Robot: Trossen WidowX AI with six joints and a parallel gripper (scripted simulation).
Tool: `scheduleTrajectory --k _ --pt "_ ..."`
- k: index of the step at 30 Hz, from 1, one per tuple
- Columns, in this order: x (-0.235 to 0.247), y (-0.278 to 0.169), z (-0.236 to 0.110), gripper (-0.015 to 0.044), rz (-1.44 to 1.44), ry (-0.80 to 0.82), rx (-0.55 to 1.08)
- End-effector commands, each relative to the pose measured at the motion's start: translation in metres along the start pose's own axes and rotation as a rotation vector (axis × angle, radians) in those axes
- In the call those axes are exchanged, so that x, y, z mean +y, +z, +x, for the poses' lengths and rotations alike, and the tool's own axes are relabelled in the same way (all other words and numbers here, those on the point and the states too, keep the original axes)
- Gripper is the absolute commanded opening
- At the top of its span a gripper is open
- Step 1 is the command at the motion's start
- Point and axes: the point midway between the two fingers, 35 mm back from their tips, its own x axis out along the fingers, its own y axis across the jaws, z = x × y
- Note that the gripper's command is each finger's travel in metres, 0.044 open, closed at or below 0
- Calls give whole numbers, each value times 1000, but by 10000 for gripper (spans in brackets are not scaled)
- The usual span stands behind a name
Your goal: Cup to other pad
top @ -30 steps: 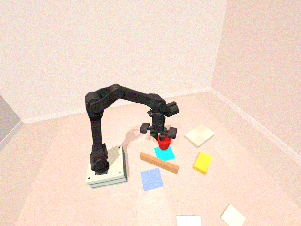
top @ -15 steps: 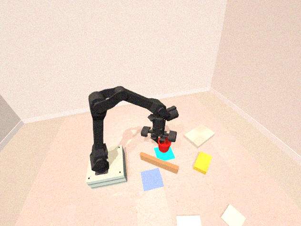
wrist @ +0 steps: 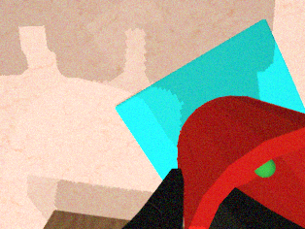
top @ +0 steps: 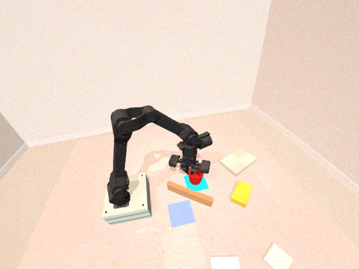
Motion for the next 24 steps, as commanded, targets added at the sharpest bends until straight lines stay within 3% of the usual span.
scheduleTrajectory --k 1,18,23,24 --pt "1 0 10 0 5 6 3" --pt "1 -1 8 0 0 3 3" --pt "1 -1 8 128 0 3 3" --pt "1 -1 8 128 0 3 3"
